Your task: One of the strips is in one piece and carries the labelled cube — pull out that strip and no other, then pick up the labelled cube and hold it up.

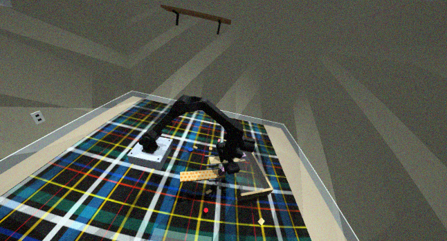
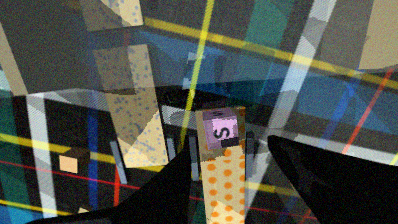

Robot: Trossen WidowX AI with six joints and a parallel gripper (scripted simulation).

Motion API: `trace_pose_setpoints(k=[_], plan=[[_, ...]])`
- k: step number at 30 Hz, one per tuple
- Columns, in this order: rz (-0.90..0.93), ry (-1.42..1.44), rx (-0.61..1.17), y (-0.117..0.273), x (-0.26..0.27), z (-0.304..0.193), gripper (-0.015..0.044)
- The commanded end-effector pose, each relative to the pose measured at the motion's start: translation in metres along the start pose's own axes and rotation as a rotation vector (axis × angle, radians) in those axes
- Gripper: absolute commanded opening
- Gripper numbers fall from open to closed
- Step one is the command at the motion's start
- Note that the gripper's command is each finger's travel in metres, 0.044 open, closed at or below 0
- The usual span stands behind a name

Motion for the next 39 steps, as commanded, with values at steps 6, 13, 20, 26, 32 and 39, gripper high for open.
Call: trace_pose_setpoints(k=[6,13,20,26,32,39], plan=[[0.004,-0.007,-0.003,-0.016,0.000,0.002,0.0250],[0.004,-0.007,-0.003,-0.027,0.000,0.002,0.0250],[0.004,-0.007,-0.003,-0.039,0.000,0.001,0.0250],[0.004,-0.007,-0.003,-0.048,0.001,0.000,0.0250],[0.004,-0.007,-0.003,-0.049,0.001,0.000,0.0250],[-0.002,0.000,-0.003,-0.047,0.000,0.001,0.0158]])
Point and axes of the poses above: the point midway between the two fingers, 35 mm back from their tips, its own y axis back along the fingers, its own x axis across the jaws, z = x × y, the point moved 5 cm from there along y, back along the fingers, and after that the axes turned 10 degrees about y, right-handed, at the moved point
